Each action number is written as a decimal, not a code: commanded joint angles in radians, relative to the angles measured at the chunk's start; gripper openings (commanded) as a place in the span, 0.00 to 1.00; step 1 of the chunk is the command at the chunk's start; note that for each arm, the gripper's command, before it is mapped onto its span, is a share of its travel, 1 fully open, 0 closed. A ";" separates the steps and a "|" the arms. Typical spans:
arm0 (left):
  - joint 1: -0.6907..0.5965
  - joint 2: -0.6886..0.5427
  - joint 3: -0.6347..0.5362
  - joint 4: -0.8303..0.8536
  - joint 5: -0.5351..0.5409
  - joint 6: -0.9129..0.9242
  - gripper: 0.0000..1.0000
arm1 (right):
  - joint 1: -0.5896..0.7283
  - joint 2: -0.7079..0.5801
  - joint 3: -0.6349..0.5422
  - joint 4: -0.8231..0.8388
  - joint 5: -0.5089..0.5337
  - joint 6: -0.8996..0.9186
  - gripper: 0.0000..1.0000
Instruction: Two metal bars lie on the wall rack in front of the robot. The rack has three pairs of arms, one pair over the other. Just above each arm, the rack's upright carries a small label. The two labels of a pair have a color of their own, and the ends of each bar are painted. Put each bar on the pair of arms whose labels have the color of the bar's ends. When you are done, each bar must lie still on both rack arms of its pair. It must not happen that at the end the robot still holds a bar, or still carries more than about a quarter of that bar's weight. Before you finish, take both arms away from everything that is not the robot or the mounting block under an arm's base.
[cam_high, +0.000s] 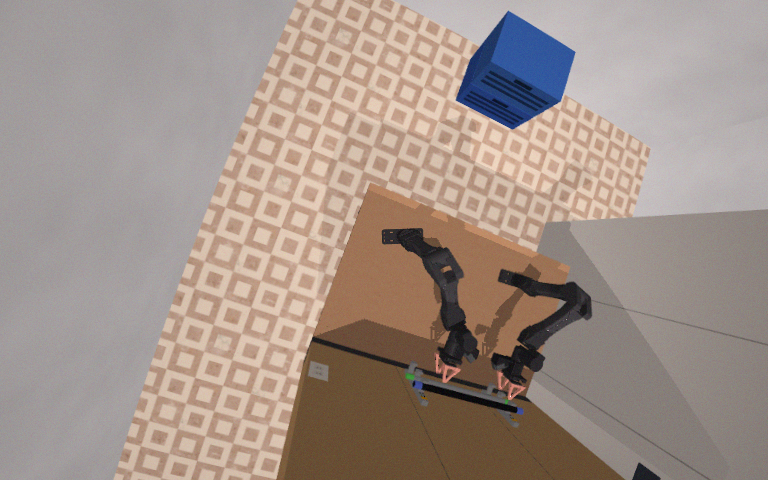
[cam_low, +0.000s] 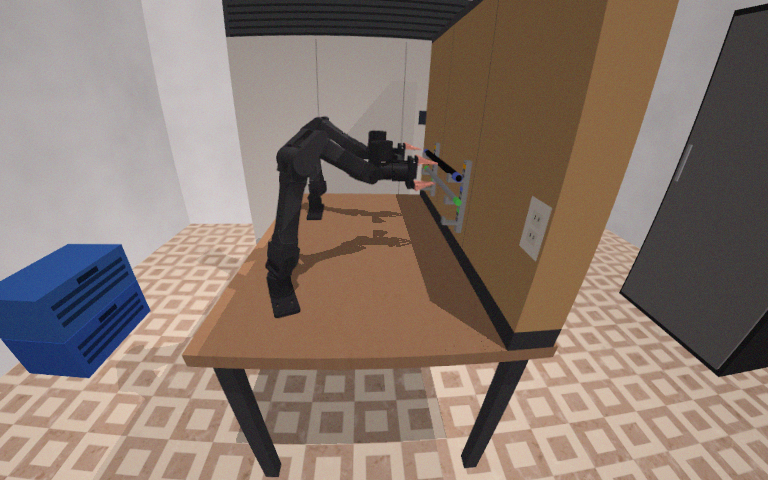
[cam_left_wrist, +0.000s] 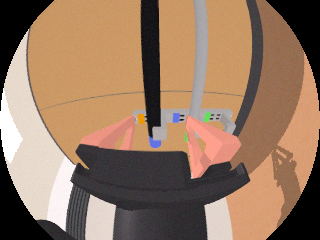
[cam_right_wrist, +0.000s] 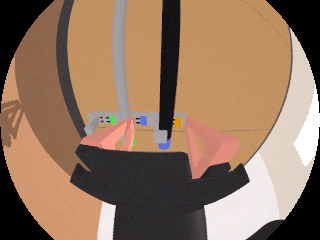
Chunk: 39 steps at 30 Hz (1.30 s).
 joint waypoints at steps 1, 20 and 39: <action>-0.016 -0.039 -0.015 0.013 -0.015 -0.003 0.70 | 0.014 -0.039 -0.018 0.010 0.015 0.000 0.69; -0.019 -0.016 -0.077 0.097 -0.018 -0.004 0.68 | 0.015 -0.021 -0.077 0.087 0.016 0.001 0.67; -0.020 0.025 -0.133 0.194 -0.019 -0.004 0.67 | 0.013 0.010 -0.130 0.171 0.013 0.000 0.66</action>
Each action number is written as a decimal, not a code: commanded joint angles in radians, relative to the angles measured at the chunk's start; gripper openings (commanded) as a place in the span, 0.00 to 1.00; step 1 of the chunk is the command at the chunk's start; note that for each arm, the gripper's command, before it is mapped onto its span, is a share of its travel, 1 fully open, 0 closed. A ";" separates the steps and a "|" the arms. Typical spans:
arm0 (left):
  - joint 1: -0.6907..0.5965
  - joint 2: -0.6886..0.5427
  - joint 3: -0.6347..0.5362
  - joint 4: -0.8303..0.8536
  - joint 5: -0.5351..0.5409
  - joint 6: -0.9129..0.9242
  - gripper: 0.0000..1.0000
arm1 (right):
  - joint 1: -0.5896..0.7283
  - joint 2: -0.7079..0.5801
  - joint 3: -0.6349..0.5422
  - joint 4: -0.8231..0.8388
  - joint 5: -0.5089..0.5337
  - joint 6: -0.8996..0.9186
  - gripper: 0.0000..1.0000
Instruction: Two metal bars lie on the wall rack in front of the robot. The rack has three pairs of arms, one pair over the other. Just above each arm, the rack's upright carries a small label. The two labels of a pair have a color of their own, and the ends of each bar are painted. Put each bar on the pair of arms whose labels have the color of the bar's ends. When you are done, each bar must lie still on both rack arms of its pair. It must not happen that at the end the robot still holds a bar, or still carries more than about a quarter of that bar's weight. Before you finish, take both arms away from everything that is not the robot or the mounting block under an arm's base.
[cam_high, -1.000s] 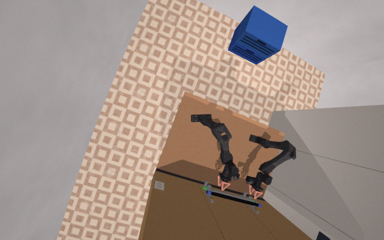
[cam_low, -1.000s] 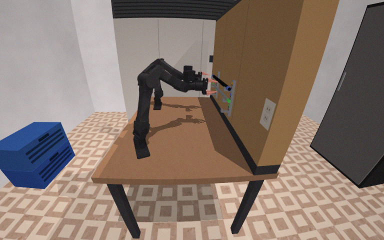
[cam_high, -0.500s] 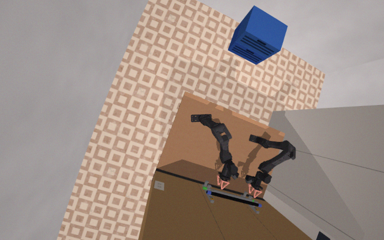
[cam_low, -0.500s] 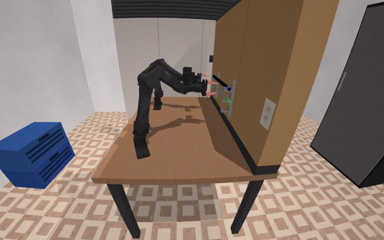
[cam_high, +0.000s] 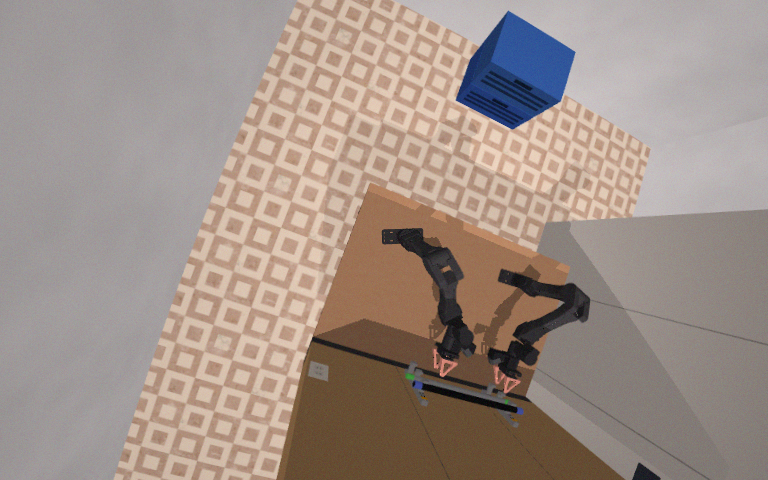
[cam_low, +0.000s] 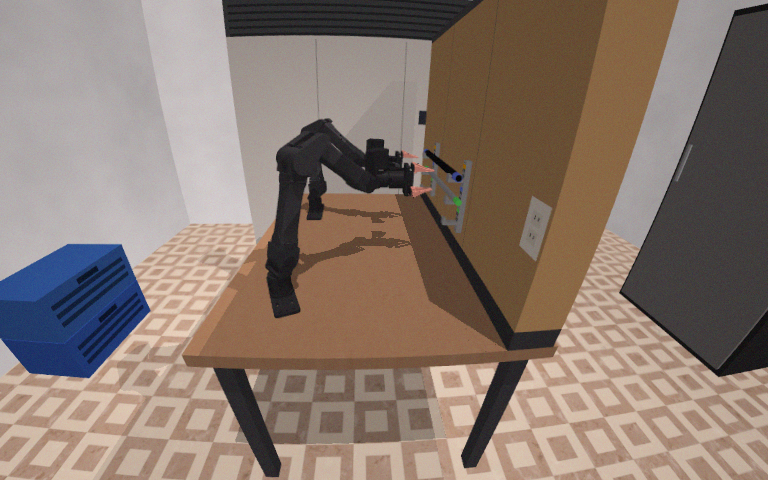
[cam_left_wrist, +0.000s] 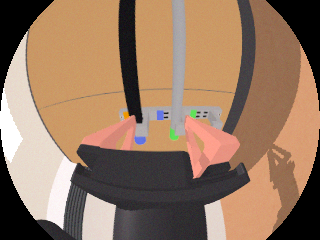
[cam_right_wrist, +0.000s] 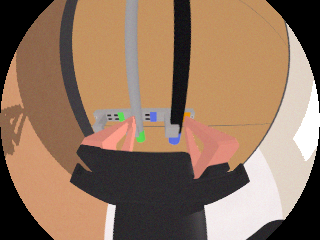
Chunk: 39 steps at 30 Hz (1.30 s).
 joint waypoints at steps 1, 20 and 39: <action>-0.015 0.004 -0.010 0.049 -0.010 -0.004 0.67 | 0.004 0.012 -0.013 0.025 0.001 0.000 0.66; -0.016 0.059 -0.061 0.155 -0.011 -0.004 0.65 | 0.001 0.053 -0.060 0.113 -0.001 0.001 0.64; -0.010 0.125 -0.065 0.226 -0.005 -0.003 0.64 | -0.012 0.101 -0.062 0.164 -0.015 0.000 0.63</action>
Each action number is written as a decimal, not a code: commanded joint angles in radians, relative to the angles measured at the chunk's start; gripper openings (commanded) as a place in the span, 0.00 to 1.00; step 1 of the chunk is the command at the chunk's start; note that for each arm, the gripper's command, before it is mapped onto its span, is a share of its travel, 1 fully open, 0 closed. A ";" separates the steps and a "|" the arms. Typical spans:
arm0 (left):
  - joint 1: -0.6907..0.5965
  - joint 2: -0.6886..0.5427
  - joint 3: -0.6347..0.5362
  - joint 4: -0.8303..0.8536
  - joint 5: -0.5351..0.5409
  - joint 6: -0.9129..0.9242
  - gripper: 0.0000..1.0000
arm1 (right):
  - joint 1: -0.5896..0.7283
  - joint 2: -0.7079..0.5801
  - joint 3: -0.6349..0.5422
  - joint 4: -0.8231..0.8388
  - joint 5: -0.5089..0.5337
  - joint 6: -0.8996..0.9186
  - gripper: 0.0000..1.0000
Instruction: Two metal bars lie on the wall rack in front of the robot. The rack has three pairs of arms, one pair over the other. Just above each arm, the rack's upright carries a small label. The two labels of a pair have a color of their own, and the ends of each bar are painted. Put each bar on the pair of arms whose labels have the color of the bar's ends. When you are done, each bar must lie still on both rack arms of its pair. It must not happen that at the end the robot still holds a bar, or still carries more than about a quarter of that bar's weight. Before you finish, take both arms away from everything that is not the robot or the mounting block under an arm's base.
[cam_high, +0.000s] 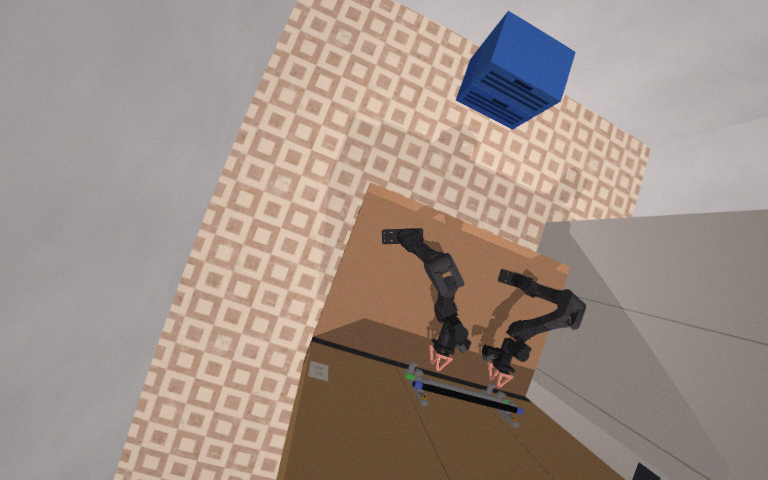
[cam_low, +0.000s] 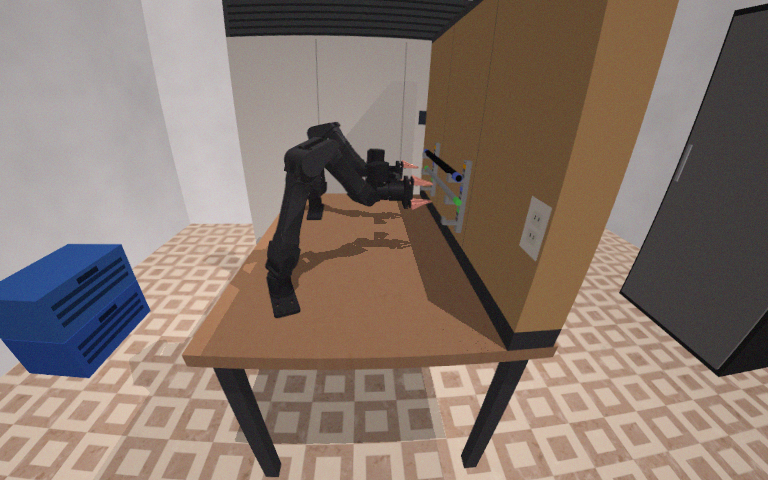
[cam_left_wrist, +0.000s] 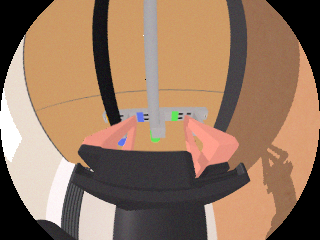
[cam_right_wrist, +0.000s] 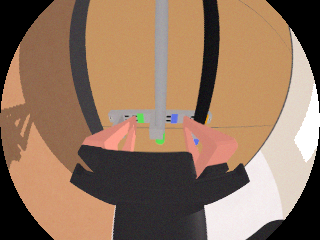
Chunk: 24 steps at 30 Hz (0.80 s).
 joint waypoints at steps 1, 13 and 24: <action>-0.009 0.013 0.024 0.025 -0.002 -0.003 0.64 | -0.014 0.016 0.020 0.005 -0.012 0.000 0.63; 0.002 0.052 0.068 0.021 0.009 -0.003 0.64 | -0.034 0.045 0.063 -0.008 -0.031 0.000 0.63; 0.013 0.096 0.120 0.014 0.020 -0.003 0.64 | -0.054 0.078 0.111 -0.024 -0.052 0.000 0.63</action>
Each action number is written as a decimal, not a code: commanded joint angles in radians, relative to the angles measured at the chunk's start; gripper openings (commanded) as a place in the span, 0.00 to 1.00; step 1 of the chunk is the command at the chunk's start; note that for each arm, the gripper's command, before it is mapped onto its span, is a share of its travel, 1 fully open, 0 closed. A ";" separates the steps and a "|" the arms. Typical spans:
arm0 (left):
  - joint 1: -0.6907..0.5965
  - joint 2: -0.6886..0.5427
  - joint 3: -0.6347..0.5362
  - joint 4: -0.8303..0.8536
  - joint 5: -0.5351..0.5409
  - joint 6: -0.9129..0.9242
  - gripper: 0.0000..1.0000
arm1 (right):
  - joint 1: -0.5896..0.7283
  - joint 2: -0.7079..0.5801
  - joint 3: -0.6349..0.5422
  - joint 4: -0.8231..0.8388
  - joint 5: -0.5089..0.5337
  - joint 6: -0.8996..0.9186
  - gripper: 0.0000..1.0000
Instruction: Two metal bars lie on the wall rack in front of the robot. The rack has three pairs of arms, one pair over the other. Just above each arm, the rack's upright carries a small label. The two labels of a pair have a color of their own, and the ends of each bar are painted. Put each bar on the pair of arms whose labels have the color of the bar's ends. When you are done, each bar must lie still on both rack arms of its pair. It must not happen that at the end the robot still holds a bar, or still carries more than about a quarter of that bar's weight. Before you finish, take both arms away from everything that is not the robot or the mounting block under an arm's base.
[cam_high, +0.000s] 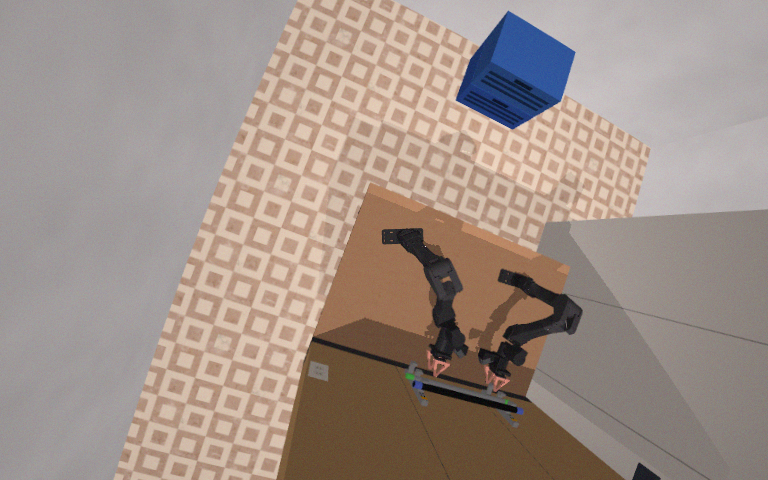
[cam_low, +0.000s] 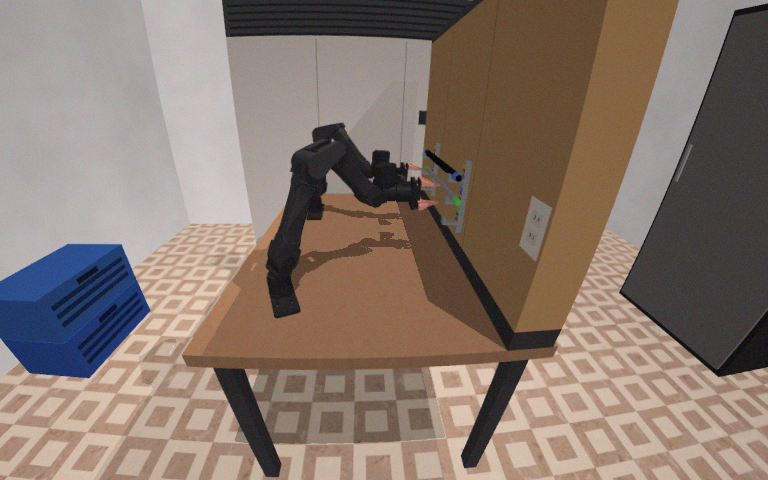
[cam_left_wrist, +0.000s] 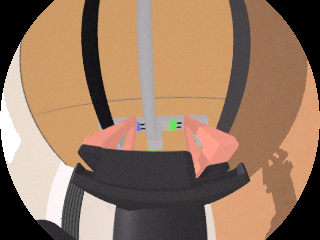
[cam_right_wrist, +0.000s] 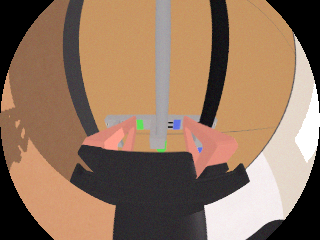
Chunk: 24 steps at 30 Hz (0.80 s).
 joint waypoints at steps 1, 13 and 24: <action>0.014 0.010 0.043 0.011 0.014 -0.003 0.64 | -0.014 0.015 0.038 -0.020 -0.013 0.000 0.63; 0.024 0.049 0.092 0.002 0.024 -0.003 0.64 | -0.031 0.046 0.085 -0.036 -0.031 0.000 0.63; 0.032 0.085 0.137 -0.008 0.032 -0.003 0.64 | -0.047 0.074 0.129 -0.052 -0.046 0.000 0.63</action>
